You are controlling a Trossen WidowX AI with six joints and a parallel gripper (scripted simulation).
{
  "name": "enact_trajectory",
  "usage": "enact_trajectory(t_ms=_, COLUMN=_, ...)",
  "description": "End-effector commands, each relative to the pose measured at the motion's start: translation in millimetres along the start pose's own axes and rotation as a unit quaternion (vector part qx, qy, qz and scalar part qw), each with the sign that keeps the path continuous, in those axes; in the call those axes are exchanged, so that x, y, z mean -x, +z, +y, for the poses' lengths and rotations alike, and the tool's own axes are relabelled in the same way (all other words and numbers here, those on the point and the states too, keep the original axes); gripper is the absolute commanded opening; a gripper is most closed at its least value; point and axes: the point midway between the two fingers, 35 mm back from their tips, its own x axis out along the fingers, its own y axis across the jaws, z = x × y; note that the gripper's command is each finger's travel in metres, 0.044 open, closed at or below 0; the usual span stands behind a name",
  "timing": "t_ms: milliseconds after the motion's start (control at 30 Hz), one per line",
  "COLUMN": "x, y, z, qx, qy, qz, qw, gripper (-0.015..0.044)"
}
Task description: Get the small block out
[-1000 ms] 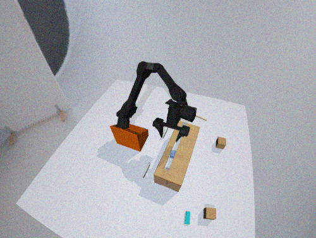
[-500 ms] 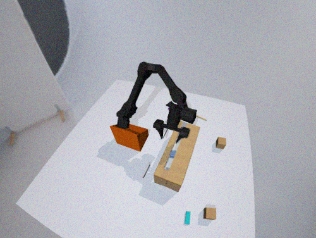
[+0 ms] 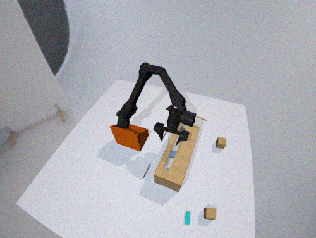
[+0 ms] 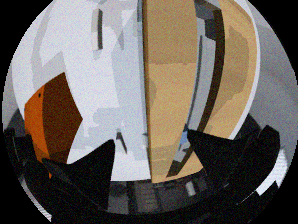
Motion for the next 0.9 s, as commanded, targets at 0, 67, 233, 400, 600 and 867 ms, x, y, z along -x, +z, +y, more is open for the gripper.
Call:
enact_trajectory(t_ms=0, x=-9, y=2, z=2, qx=-0.004, qy=0.006, qz=-0.003, qw=1.0, gripper=0.04)
enact_trajectory(t_ms=67, x=-12, y=3, z=2, qx=-0.004, qy=0.006, qz=-0.003, qw=1.0, gripper=0.04)
enact_trajectory(t_ms=233, x=-20, y=6, z=3, qx=-0.004, qy=0.006, qz=-0.003, qw=1.0, gripper=0.04)
enact_trajectory(t_ms=400, x=-28, y=8, z=4, qx=-0.004, qy=0.006, qz=-0.003, qw=1.0, gripper=0.04)
enact_trajectory(t_ms=600, x=-37, y=11, z=5, qx=-0.004, qy=0.006, qz=-0.004, qw=1.0, gripper=0.04)
enact_trajectory(t_ms=867, x=-35, y=5, z=3, qx=0.0, qy=0.001, qz=-0.001, qw=1.0, gripper=0.04)
